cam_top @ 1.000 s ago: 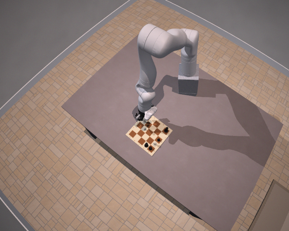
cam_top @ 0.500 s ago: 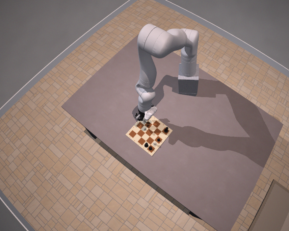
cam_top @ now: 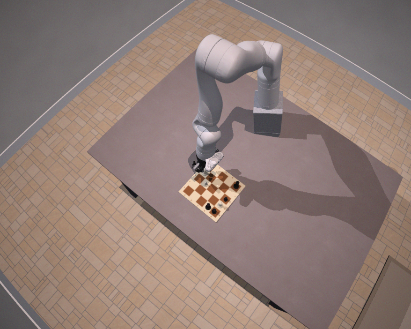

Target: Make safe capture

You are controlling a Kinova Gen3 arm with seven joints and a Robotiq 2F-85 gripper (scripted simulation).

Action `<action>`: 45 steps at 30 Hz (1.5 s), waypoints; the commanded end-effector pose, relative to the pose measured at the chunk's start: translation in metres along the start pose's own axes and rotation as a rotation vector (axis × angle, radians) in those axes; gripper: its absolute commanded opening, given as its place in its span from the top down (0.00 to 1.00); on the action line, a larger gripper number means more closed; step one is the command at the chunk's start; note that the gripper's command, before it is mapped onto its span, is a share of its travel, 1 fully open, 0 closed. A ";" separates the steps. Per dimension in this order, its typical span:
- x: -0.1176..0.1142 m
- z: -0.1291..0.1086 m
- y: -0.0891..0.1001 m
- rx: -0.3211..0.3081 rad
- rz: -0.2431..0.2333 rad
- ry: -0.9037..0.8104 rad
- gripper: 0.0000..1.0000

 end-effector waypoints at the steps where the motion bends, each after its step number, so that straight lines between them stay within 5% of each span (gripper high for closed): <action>1: 0.000 0.000 -0.002 0.000 0.000 -0.001 0.59; 21: 0.000 0.000 -0.041 0.000 0.000 -0.001 0.59; 45: 0.000 0.000 -0.042 0.000 0.000 -0.001 0.59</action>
Point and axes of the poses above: the point where the finger pads meet when closed, its own y axis back along the fingers, its own x axis across the jaws, z = x × y, the point moved 2 cm from there along y, back along the fingers, and after that the axes turned 7 degrees about -y, right-handed, at the moved point
